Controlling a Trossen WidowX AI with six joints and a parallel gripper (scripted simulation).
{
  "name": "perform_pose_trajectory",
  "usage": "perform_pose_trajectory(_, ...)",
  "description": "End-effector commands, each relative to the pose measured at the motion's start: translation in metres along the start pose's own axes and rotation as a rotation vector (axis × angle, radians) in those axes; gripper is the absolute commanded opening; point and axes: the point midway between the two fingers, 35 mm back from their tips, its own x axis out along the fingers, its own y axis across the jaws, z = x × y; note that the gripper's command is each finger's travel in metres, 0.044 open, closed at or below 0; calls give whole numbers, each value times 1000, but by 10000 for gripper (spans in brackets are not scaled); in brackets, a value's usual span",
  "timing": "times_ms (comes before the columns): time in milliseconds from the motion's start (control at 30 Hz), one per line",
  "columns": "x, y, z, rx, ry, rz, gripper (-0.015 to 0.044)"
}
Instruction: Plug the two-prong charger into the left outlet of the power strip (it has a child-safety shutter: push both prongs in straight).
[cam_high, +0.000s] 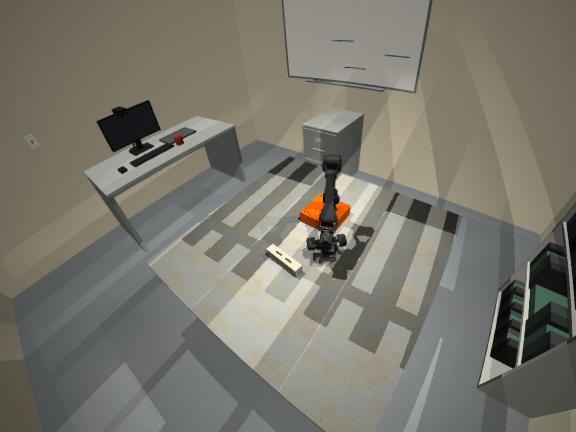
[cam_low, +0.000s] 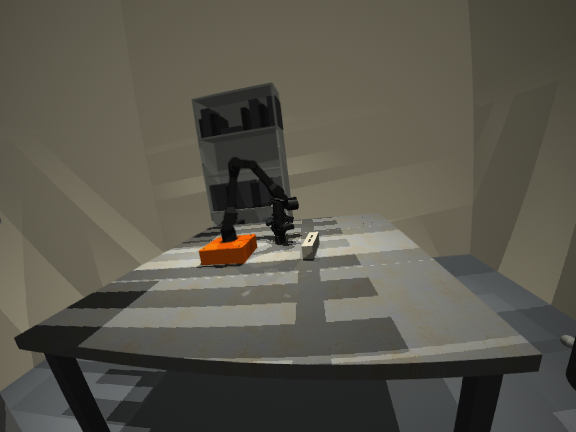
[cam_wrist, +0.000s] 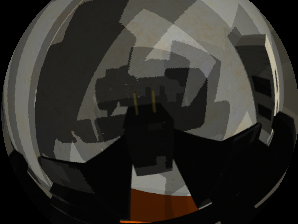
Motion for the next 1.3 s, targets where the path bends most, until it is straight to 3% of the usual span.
perform_pose_trajectory(0,-10,0,1,1,-3,-2,0)
perform_pose_trajectory(367,-53,1,-6,4,1,-4,0)
perform_pose_trajectory(1267,-33,-45,-8,387,-4,18,0)
